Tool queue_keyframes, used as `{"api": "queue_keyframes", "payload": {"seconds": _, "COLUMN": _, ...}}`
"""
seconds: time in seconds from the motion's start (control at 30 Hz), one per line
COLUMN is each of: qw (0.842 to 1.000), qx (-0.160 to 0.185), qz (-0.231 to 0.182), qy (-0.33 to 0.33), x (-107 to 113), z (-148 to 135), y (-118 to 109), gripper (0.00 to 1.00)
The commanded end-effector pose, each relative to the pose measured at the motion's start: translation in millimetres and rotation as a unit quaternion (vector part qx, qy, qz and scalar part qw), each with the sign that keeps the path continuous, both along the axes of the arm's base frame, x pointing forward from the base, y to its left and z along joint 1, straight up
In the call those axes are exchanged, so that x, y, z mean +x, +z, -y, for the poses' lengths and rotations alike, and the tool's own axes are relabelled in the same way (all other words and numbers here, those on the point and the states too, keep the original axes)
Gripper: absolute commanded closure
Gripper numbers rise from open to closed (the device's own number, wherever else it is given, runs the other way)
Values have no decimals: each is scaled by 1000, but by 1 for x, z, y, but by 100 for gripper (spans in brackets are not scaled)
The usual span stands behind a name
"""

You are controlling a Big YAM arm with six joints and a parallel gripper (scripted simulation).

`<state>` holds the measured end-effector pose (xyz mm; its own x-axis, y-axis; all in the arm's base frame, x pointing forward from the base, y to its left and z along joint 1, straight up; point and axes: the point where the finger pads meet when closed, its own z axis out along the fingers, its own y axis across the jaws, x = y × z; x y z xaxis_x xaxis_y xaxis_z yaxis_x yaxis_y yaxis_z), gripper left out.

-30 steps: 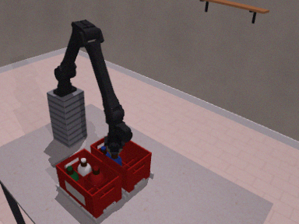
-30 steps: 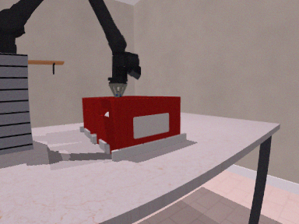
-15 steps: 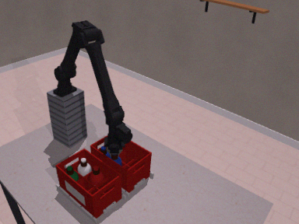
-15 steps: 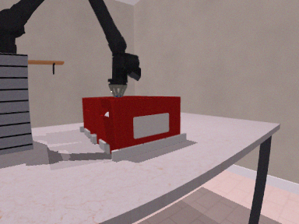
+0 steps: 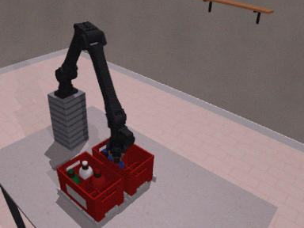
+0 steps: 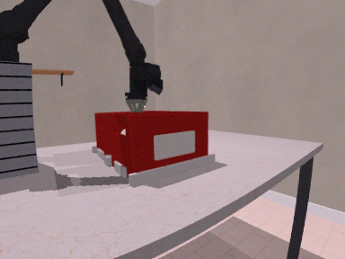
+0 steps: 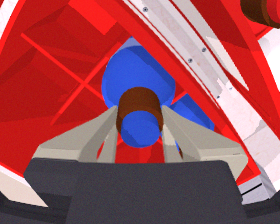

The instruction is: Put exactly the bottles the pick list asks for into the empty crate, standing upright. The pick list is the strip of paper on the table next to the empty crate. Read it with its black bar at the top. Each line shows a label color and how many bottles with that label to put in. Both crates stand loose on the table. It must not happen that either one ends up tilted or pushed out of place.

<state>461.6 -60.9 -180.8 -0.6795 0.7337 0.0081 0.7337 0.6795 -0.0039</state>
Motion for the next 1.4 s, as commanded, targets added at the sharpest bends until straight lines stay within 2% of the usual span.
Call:
{"api": "queue_keyframes", "payload": {"seconds": 0.0, "qw": 999, "qx": -5, "qz": 35, "qy": -6, "x": 33, "z": 2, "y": 13, "gripper": 100}}
{"api": "queue_keyframes", "payload": {"seconds": 0.1, "qw": 999, "qx": -6, "qz": 45, "qy": -6, "x": 39, "z": 3, "y": 21, "gripper": 100}}
{"api": "queue_keyframes", "payload": {"seconds": 0.2, "qw": 999, "qx": -5, "qz": 36, "qy": -6, "x": 34, "z": 2, "y": 11, "gripper": 100}}
{"api": "queue_keyframes", "payload": {"seconds": 0.27, "qw": 999, "qx": -5, "qz": 36, "qy": -6, "x": 34, "z": 2, "y": 11, "gripper": 100}}
{"api": "queue_keyframes", "payload": {"seconds": 0.3, "qw": 999, "qx": -6, "qz": 44, "qy": -6, "x": 38, "z": 3, "y": 19, "gripper": 100}}
{"api": "queue_keyframes", "payload": {"seconds": 0.47, "qw": 999, "qx": -5, "qz": 34, "qy": -6, "x": 32, "z": 2, "y": 6, "gripper": 100}}
{"api": "queue_keyframes", "payload": {"seconds": 0.57, "qw": 999, "qx": -6, "qz": 45, "qy": -6, "x": 39, "z": 3, "y": 15, "gripper": 100}}
{"api": "queue_keyframes", "payload": {"seconds": 0.67, "qw": 999, "qx": -5, "qz": 35, "qy": -6, "x": 33, "z": 2, "y": 4, "gripper": 100}}
{"api": "queue_keyframes", "payload": {"seconds": 0.87, "qw": 999, "qx": -6, "qz": 43, "qy": -6, "x": 38, "z": 3, "y": 13, "gripper": 100}}
{"api": "queue_keyframes", "payload": {"seconds": 1.37, "qw": 999, "qx": -6, "qz": 41, "qy": -6, "x": 36, "z": 2, "y": 9, "gripper": 100}}
